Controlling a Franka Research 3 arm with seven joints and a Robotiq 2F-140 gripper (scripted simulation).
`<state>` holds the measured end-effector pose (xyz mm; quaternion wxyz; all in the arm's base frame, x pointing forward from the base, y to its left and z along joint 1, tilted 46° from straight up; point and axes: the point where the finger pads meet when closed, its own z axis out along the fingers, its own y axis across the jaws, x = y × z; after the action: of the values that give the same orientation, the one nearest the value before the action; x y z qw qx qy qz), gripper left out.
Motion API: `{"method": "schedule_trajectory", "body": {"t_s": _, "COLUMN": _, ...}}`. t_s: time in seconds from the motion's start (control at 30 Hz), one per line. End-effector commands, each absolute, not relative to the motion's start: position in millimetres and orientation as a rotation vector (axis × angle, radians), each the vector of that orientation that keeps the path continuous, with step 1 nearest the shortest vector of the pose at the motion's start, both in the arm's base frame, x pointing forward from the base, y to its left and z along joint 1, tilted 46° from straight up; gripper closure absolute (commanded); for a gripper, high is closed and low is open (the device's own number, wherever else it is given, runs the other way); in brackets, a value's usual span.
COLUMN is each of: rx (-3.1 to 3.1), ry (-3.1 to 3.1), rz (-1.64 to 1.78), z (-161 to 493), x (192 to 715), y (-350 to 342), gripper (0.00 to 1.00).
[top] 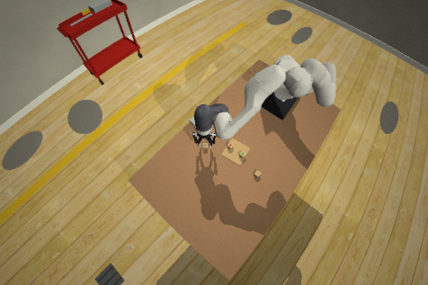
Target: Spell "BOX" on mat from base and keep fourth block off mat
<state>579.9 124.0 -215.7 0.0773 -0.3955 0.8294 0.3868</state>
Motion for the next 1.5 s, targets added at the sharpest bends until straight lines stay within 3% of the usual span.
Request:
{"method": "schedule_trajectory", "body": {"t_s": 0.0, "rx": -1.181, "ry": 2.488, "rz": 1.155, "z": -216.9, "x": 580.6, "y": 123.6, "gripper": 0.60}}
{"method": "schedule_trajectory", "body": {"t_s": 0.87, "rx": -1.181, "ry": 2.488, "rz": 1.155, "z": -216.9, "x": 580.6, "y": 123.6, "gripper": 0.60}}
{"method": "schedule_trajectory", "body": {"t_s": 0.9, "rx": -1.181, "ry": 2.488, "rz": 1.155, "z": -216.9, "x": 580.6, "y": 123.6, "gripper": 0.72}}
{"method": "schedule_trajectory", "body": {"t_s": 1.43, "rx": -1.181, "ry": 2.488, "rz": 1.155, "z": -216.9, "x": 580.6, "y": 123.6, "gripper": 0.72}}
{"method": "schedule_trajectory", "body": {"t_s": 1.47, "rx": -1.181, "ry": 2.488, "rz": 1.155, "z": -216.9, "x": 580.6, "y": 123.6, "gripper": 0.84}}
